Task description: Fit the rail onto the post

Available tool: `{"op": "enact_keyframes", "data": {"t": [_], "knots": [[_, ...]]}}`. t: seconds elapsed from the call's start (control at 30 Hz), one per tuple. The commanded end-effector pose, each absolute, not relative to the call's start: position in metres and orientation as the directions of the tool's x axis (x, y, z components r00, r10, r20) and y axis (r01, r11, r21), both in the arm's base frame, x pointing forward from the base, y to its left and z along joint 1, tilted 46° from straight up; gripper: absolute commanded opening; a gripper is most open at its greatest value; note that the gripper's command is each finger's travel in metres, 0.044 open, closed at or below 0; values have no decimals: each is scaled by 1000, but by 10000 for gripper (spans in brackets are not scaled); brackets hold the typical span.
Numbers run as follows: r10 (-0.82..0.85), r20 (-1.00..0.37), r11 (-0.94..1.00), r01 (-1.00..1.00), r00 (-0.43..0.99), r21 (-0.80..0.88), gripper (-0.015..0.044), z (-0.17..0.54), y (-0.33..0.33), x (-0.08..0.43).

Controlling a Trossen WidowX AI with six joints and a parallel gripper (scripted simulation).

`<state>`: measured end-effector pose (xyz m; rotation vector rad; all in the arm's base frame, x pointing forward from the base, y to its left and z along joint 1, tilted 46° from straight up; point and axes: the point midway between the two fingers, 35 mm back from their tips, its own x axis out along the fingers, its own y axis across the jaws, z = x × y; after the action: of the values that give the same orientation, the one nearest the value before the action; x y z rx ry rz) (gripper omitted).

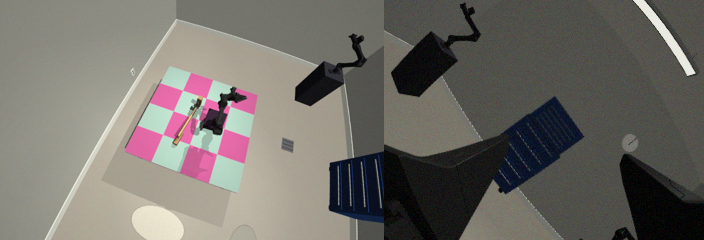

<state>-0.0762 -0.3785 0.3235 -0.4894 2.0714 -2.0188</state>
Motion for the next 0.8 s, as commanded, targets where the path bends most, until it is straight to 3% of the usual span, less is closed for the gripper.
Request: {"op": "enact_keyframes", "data": {"t": [0.0,0.23,0.43,0.6,0.77], "knots": [[-384,82,12,-94,-920,-995,426,323,-380,-75],[-689,65,154,-234,-722,-960,440,292,-430,-1],[-889,-49,242,-378,-455,-894,440,248,-452,80],[-957,-201,280,-496,-208,-822,440,203,-448,149],[-923,-384,290,-600,31,-746,440,153,-427,216]]}}
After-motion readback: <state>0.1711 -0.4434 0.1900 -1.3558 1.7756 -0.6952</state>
